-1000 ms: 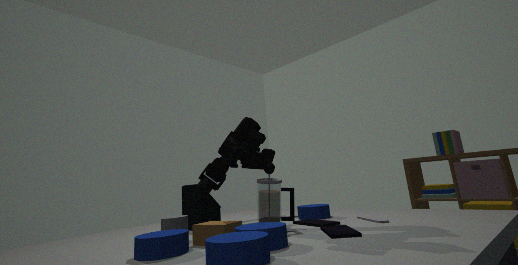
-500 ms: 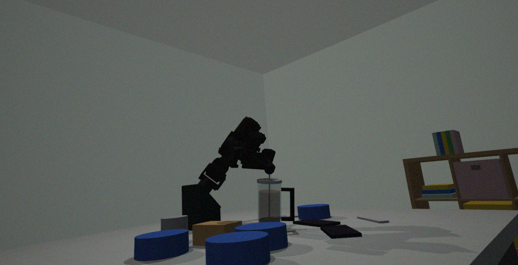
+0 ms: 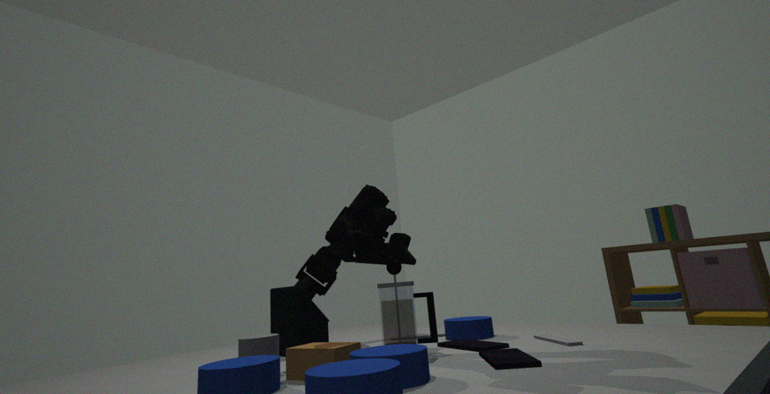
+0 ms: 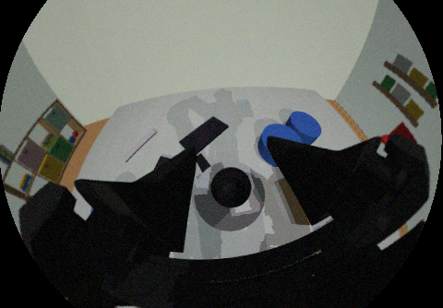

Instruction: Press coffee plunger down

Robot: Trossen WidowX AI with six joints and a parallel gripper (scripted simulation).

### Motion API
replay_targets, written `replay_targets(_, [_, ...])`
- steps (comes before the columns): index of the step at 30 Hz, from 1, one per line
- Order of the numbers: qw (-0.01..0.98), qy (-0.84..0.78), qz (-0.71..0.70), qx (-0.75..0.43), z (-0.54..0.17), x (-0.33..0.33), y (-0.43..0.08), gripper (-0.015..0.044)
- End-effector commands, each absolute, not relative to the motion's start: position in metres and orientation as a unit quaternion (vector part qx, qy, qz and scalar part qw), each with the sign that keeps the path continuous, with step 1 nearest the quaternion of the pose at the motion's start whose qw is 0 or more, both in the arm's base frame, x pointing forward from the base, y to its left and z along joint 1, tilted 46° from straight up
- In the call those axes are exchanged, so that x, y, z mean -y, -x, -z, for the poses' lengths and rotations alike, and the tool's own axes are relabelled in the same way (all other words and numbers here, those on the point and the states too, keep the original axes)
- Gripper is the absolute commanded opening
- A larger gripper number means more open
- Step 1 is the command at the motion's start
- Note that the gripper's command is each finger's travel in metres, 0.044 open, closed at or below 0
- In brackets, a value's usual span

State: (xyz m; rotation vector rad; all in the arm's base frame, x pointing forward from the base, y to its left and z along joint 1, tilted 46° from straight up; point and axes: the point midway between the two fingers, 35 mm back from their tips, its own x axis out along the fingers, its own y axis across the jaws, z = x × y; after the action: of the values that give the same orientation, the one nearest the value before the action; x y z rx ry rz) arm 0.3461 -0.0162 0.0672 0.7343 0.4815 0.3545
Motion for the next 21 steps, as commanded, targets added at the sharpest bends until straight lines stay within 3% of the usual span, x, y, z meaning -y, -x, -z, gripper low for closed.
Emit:
replay_targets(1, [0.891,-0.352,-0.168,-0.232,-0.067,0.017,-0.346,0.0440])
replay_targets(21, [0.886,-0.357,-0.169,-0.242,-0.123,0.071,-0.323,0.0440])
